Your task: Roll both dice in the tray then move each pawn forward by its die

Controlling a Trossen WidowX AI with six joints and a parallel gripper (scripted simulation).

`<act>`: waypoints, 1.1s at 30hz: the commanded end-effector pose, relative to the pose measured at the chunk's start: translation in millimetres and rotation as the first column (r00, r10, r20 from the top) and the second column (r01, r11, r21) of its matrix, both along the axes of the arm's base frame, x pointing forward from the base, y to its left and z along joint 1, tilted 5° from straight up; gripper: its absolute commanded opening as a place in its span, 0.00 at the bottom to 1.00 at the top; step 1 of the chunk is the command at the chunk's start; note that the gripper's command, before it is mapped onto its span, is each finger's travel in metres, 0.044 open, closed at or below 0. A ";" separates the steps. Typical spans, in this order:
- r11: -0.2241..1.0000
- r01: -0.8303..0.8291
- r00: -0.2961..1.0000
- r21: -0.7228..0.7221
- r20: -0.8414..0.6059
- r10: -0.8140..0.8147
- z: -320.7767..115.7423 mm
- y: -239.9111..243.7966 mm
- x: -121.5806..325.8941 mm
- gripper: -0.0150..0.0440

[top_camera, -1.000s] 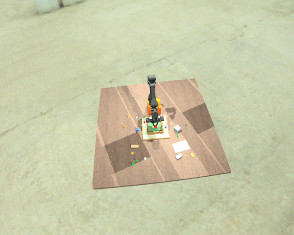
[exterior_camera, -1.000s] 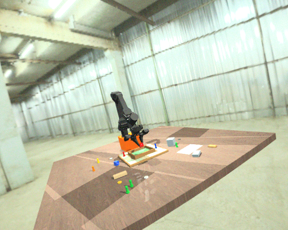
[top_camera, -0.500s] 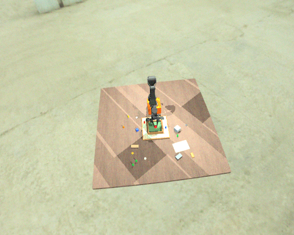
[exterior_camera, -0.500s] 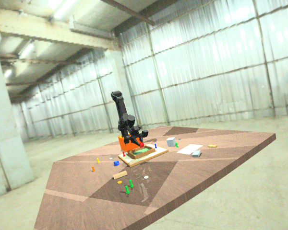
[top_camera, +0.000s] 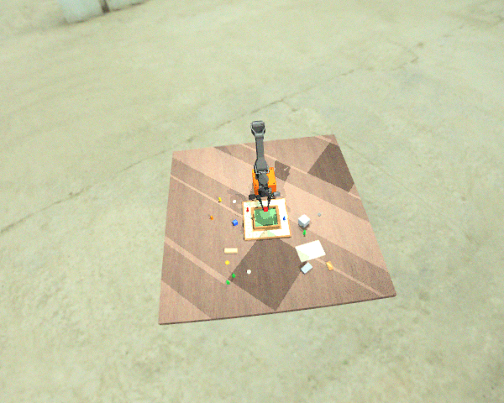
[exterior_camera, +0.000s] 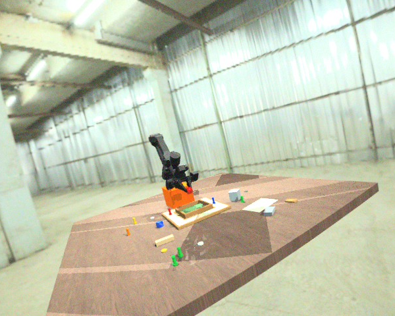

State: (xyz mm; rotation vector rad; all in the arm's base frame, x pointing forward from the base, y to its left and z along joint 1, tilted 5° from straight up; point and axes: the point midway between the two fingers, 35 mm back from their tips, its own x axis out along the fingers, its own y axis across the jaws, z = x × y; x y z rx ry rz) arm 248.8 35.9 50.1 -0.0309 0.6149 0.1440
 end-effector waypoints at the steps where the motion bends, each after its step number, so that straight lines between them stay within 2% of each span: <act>1: 1.000 -0.003 1.000 -0.001 -0.008 0.003 -0.1 -0.5 -5.7 0.25; 13: 1.000 0.000 1.000 0.000 -0.006 0.000 -0.2 -0.7 -4.1 0.25; 22: 1.000 0.000 1.000 0.000 -0.006 0.000 1.4 -0.7 -3.9 0.65; 26: 1.000 -0.003 1.000 -0.001 -0.007 0.003 33.3 -1.6 -7.4 0.83; 29: 1.000 -0.003 1.000 -0.001 -0.008 0.003 40.1 -2.0 -9.6 0.97; 30: 1.000 -0.003 1.000 -0.001 -0.008 0.003 40.1 -2.0 -9.6 1.00; 33: 1.000 -0.004 0.997 -0.011 -0.081 0.003 38.0 -1.6 -7.2 1.00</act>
